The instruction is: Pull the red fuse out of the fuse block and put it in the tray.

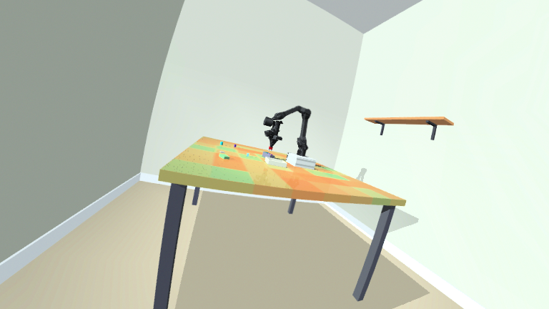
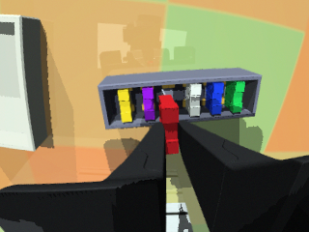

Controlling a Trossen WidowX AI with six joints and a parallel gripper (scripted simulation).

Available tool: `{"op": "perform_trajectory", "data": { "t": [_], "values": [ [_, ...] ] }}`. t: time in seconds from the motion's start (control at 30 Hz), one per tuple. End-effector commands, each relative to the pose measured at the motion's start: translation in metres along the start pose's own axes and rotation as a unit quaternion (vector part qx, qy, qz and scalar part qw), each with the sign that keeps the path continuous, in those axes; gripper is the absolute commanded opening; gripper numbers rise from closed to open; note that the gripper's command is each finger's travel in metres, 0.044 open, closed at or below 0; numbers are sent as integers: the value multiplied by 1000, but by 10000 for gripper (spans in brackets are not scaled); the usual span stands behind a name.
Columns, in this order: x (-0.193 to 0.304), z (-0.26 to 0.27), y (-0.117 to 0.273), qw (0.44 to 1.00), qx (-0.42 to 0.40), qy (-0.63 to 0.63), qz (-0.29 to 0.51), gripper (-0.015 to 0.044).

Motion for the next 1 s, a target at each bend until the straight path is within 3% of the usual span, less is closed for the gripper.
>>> {"op": "perform_trajectory", "data": {
  "t": [0.0, 0.97],
  "values": [
    [-11, 17, 1, 1000, -1, 1, 0, 0],
    [-47, 165, 2, 1000, -8, 1, -2, 0]
  ]
}}
Point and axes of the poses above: the point midway between the two fingers, 35 mm back from their tips, its own y axis back along the fingers, its own z axis across the jaws, x = y × z, the point moved 7 cm from there along y, back along the fingers, and after that the axes turned 8 degrees about y, right-handed, at the moved point
